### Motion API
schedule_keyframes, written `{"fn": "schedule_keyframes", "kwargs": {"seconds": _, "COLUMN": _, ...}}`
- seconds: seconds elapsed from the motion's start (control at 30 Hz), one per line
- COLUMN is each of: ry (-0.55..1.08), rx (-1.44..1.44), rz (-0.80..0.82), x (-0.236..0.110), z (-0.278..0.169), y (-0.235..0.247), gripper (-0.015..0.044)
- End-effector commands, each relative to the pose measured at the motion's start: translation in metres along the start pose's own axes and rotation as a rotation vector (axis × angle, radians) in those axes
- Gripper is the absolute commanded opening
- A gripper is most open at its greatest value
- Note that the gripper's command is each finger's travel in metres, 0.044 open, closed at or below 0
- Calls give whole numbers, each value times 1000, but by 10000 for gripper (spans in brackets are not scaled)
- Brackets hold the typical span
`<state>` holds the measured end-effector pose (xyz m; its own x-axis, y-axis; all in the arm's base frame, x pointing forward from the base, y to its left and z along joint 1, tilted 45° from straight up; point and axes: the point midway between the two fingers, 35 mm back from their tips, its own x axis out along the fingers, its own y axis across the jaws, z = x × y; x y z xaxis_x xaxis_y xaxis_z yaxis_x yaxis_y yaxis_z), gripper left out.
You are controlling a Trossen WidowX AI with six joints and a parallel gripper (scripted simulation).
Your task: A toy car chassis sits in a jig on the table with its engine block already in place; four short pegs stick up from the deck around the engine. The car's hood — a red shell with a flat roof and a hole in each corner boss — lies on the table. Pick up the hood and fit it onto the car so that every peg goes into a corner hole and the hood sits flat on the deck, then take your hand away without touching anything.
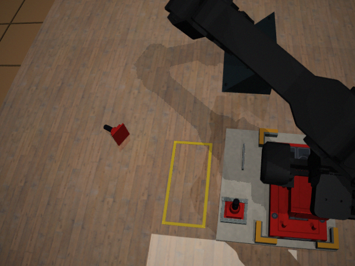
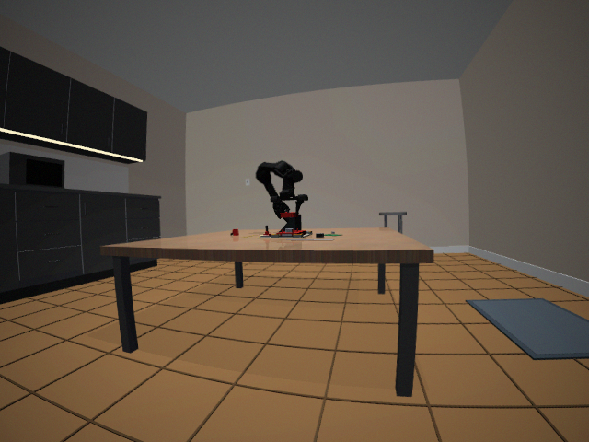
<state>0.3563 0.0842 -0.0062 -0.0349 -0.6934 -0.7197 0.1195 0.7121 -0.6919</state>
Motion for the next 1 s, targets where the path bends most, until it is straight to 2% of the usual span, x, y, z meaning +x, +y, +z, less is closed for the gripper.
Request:
{"fn": "schedule_keyframes", "kwargs": {"seconds": 0.0, "ry": 2, "rx": -31, "rz": -7, "x": 2, "z": 1, "y": 1, "gripper": 0}}
{"fn": "schedule_keyframes", "kwargs": {"seconds": 0.2, "ry": 2, "rx": -31, "rz": -7, "x": 10, "z": 1, "y": 0, "gripper": 0}}
{"fn": "schedule_keyframes", "kwargs": {"seconds": 0.53, "ry": 1, "rx": -31, "rz": -9, "x": 51, "z": 1, "y": 0, "gripper": 0}}
{"fn": "schedule_keyframes", "kwargs": {"seconds": 0.97, "ry": 1, "rx": -31, "rz": -9, "x": 52, "z": 1, "y": 0, "gripper": 0}}
